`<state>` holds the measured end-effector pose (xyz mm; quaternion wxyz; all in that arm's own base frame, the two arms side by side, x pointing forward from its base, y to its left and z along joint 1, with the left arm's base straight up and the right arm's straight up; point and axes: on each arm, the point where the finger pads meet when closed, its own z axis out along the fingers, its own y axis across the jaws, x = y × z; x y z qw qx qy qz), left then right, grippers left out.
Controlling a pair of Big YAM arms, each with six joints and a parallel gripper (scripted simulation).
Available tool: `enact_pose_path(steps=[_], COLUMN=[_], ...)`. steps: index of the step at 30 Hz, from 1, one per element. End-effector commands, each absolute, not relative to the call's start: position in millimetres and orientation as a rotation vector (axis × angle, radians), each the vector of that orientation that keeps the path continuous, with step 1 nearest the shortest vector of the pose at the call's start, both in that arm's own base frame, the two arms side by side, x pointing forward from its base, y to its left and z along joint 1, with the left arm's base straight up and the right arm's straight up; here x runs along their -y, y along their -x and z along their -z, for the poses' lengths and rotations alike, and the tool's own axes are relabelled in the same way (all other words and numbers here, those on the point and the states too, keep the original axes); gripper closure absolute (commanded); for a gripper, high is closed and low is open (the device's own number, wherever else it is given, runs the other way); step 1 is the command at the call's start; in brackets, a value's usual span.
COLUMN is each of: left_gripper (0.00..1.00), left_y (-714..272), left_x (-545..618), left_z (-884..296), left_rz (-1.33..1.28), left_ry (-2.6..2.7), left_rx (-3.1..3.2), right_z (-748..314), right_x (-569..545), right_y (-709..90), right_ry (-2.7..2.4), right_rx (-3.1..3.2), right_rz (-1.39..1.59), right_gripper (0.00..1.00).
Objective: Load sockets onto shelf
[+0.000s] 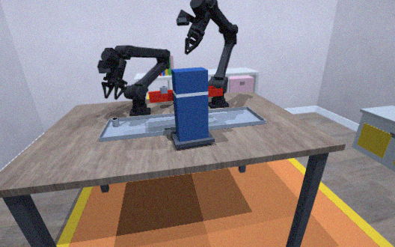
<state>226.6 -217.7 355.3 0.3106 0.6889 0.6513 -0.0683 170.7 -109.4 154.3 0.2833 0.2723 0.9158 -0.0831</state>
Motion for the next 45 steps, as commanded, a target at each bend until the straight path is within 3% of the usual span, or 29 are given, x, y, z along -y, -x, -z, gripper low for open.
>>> enact_pose_path(steps=[1, 34, 35, 36, 45], left_gripper=[0.35, 0.35, 0.35, 0.35, 0.35], left_y=[-211, -196, -196, -196, -240], left_x=[242, 262, 262, 262, 251], left_z=[-407, -431, -431, -431, -419], left_rz=[0.119, 0.031, 0.031, 0.031, 0.022], left_ry=[-1.710, -1.684, -1.684, -1.684, -1.509], left_rx=[-1.611, -1.511, -1.511, -1.511, -1.667], right_z=[-167, -218, -206, -194, -115], right_x=[116, 106, 107, 108, 117], right_y=[-178, -165, -166, -167, -168], right_ry=[-0.732, -0.702, -0.708, -0.711, -0.384], right_rx=[-2.416, -2.346, -2.366, -2.380, -2.585], right_rz=[0.232, 0.251, 0.246, 0.245, 0.275], right_gripper=[0.35, 0.35, 0.35, 0.44, 0.44])
